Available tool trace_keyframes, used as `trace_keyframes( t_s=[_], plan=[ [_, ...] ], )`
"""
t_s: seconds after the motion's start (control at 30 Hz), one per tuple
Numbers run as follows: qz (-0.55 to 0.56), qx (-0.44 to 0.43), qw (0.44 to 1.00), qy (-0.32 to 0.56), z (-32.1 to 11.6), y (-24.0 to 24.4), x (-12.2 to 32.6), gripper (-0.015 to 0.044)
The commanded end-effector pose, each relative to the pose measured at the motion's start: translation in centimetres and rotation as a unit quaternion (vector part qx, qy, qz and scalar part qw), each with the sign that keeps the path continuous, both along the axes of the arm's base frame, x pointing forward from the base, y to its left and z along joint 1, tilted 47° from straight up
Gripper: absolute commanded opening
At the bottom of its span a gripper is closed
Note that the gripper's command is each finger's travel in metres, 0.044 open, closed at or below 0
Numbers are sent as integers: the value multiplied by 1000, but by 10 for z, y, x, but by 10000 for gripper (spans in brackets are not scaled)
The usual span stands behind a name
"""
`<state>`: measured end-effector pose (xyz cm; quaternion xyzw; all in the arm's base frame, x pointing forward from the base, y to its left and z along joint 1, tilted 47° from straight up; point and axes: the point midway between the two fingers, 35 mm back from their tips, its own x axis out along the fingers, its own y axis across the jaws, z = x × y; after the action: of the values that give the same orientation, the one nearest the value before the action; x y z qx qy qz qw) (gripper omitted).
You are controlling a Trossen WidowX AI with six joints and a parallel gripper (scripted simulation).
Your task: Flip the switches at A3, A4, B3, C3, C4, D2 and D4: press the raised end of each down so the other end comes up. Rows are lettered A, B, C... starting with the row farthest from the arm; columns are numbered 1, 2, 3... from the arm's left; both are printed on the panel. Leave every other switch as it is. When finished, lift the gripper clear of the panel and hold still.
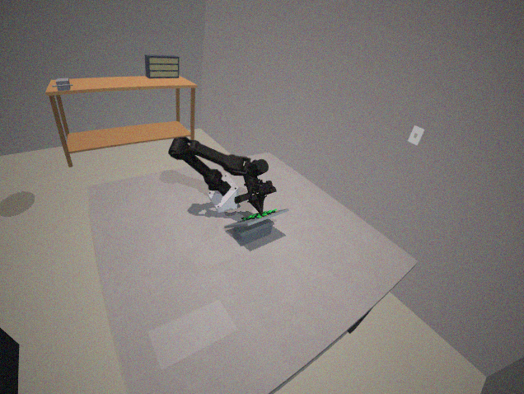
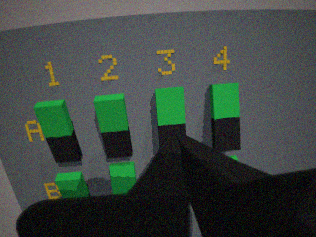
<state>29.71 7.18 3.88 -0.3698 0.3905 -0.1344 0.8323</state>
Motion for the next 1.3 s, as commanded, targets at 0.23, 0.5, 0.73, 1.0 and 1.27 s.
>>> trace_keyframes(
  t_s=[0.23,0.5,0.73,1.0,1.27],
  plan=[
    [2,0,1000,1,-2,0,1,0],
    [-1,2,1000,2,2,4,-2,0],
    [-8,0,1000,12,34,34,-39,0],
    [-8,0,1000,12,45,25,-38,0],
    [-4,1,1000,9,46,9,-29,0]
  ],
)
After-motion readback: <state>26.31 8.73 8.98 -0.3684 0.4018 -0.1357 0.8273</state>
